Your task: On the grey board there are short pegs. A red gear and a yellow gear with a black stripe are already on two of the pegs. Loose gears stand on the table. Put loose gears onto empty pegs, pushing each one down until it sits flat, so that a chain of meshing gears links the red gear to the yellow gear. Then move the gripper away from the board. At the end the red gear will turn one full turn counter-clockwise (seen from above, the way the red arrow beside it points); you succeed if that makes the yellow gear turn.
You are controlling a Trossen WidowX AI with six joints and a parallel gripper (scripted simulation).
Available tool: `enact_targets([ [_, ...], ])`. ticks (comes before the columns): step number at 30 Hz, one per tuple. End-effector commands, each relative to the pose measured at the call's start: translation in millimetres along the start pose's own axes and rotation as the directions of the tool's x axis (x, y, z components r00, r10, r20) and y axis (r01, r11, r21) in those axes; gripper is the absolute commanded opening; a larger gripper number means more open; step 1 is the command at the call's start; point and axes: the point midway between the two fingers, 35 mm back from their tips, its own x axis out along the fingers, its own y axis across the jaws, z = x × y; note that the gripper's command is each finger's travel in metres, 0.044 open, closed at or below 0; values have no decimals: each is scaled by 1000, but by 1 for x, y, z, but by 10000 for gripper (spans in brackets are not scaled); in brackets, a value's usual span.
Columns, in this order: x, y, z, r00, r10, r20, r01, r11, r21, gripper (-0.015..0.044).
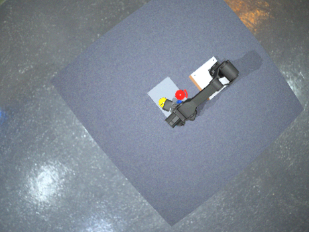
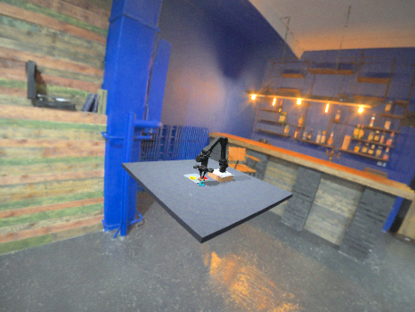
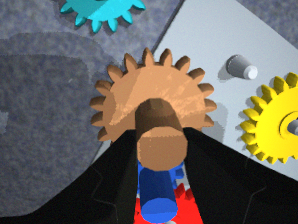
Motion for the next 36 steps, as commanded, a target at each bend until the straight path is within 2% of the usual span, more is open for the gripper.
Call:
enact_targets([
  [1, 6, 1, -1, 1000, 2, -1, -2, 998, 66, 0],
  [7, 6, 1, -1, 1000, 2, -1, -2, 988, 152, 0],
  [11, 8, 0, -1, 1000, 2, -1, -2, 989, 145, 0],
  [28, 12, 1, -1, 1000, 2, -1, -2, 993, -120, 0],
  [36, 14, 0, -1, 1000, 2, -1, -2, 989, -146, 0],
])
